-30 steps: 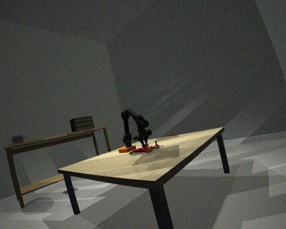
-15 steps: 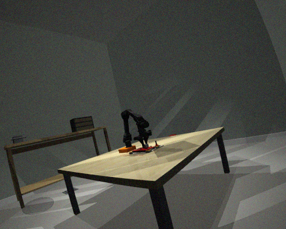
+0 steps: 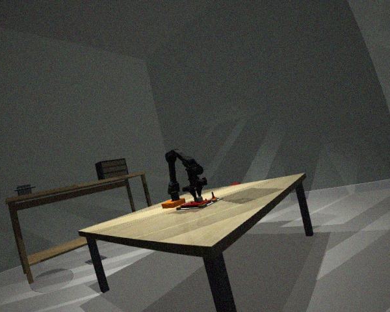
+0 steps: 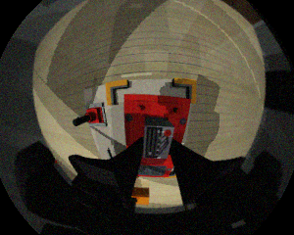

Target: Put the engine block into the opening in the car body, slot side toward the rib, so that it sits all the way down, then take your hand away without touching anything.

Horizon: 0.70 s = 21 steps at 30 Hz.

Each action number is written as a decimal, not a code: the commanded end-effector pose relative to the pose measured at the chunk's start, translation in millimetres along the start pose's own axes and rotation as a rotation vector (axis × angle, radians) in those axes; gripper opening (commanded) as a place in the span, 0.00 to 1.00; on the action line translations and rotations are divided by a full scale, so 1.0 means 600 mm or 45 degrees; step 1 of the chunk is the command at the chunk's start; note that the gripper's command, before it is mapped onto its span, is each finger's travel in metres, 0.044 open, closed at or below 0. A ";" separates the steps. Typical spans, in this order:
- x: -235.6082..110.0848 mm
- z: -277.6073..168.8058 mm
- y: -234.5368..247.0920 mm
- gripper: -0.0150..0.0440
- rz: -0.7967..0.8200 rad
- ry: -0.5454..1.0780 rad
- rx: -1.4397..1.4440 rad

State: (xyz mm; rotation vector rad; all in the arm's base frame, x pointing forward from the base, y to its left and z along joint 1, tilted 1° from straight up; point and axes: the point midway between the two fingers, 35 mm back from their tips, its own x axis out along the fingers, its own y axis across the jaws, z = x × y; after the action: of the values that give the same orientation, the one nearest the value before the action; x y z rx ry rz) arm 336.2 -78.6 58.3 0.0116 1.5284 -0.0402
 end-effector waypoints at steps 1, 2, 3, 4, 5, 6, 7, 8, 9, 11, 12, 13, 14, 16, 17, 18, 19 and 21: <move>0.002 0.000 0.000 0.52 -0.003 -0.001 0.002; 0.003 0.000 0.000 0.52 -0.003 -0.001 0.002; 0.003 0.000 0.000 0.52 -0.003 -0.001 0.002; 0.004 0.000 0.000 0.52 -0.003 -0.001 0.001; 0.004 0.000 0.000 0.52 -0.003 -0.001 0.001; 0.004 0.000 0.000 0.52 -0.003 -0.001 0.001; 0.005 0.000 0.000 0.52 -0.003 -0.001 0.001; 0.005 0.000 0.000 0.52 -0.003 -0.001 0.000; 0.006 0.000 0.000 0.52 -0.003 -0.001 0.000; 0.006 0.000 0.000 0.52 -0.003 -0.001 0.000; 0.007 0.000 0.000 0.52 -0.003 -0.001 -0.001; 0.007 0.000 0.000 0.52 -0.003 -0.001 -0.001; 0.008 0.000 0.000 0.52 -0.003 -0.001 -0.001; 0.009 0.000 0.000 0.52 -0.003 -0.001 -0.002; 0.009 0.000 0.000 0.52 -0.003 -0.001 -0.002; 0.009 0.000 0.000 0.52 -0.003 -0.001 -0.002; 0.010 0.000 0.000 0.52 -0.003 -0.001 -0.002; 0.011 0.000 0.000 0.52 -0.003 -0.001 -0.003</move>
State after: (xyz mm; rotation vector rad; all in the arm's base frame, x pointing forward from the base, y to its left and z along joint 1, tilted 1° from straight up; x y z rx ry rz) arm 336.4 -78.6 53.1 0.0115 1.5284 -0.0401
